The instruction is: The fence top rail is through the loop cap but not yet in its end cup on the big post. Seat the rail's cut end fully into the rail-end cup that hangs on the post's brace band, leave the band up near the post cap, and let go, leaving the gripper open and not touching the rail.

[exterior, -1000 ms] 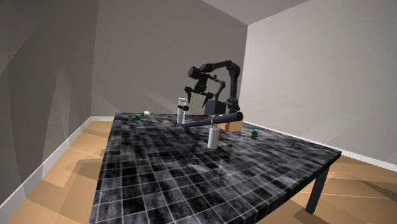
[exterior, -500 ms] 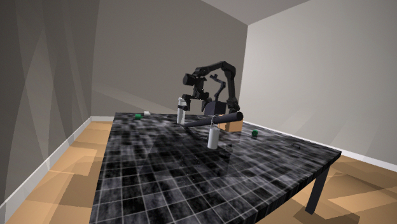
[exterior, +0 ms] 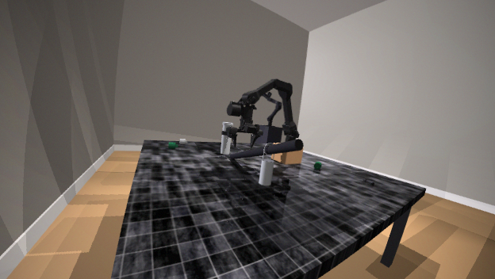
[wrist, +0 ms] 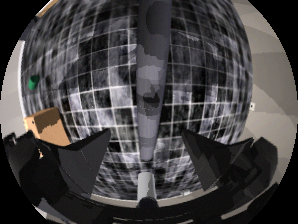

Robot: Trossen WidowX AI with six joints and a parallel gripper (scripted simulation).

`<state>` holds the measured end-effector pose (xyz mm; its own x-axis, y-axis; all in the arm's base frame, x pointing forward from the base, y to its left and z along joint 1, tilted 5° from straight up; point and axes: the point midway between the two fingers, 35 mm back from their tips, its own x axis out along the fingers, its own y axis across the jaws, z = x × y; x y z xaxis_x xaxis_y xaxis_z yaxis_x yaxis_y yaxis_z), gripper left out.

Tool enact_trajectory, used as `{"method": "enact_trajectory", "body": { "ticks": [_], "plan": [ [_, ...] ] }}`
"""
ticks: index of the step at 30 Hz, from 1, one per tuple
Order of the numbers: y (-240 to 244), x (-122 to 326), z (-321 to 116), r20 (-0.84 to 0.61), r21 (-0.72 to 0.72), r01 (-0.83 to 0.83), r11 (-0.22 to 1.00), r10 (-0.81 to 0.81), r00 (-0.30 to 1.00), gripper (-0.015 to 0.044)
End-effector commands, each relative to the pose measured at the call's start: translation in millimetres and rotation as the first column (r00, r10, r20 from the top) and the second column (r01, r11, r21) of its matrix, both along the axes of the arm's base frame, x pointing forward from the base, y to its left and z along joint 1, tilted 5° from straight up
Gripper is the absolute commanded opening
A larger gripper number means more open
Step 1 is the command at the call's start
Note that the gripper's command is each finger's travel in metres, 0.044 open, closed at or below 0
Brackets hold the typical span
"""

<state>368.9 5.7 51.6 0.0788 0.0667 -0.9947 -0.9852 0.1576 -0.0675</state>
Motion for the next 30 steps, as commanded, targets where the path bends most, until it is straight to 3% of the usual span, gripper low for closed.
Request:
{"method": "enact_trajectory", "body": {
  "ticks": [1, 30],
  "plan": [
    [-0.1, 0.6, -5.3, -0.001, -0.003, -0.002, 1.000, 0.002, 1.000, 0.0440],
    [3.0, 4.5, -51.9, -0.002, -0.002, -0.002, 1.000, 0.002, 1.000, 0.0440]
  ]
}}
